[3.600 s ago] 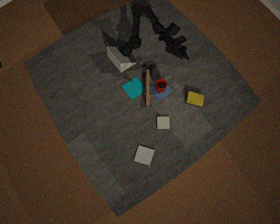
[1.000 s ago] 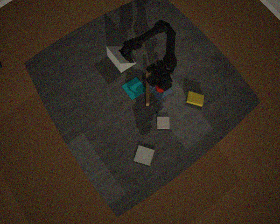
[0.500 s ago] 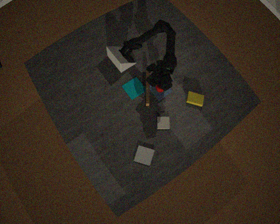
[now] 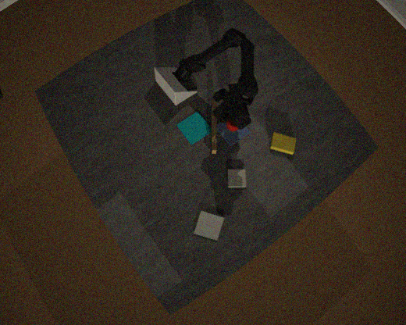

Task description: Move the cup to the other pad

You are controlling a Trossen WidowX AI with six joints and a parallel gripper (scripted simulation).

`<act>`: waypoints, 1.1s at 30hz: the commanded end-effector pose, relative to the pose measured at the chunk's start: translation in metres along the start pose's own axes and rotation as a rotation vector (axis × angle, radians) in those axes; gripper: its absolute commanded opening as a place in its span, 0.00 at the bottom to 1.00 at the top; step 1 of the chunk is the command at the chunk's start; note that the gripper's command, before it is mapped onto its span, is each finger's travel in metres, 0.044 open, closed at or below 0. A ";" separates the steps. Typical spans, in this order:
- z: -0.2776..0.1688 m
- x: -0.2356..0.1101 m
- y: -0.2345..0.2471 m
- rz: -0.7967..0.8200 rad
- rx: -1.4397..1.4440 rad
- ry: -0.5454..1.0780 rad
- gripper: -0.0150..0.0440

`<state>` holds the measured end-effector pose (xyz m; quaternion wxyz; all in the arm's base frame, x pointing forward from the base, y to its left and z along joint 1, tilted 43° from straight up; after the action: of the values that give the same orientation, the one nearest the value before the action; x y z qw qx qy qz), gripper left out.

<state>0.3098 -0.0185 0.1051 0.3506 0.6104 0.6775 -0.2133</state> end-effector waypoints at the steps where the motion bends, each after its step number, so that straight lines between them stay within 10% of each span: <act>1: 0.001 -0.010 0.001 -0.002 -0.005 -0.003 0.25; 33: 0.006 -0.033 -0.006 0.002 0.001 -0.001 0.25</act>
<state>0.3087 -0.0421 0.1282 0.3498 0.6132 0.6756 -0.2126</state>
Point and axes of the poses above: the point midway between the two fingers, 35 mm back from their tips, its own x axis out along the fingers, its own y axis across the jaws, z = x × y, the point moved 3 cm from there along -x, back along the fingers, and after that the axes turned 11 degrees about -x, right-handed, at the moved point
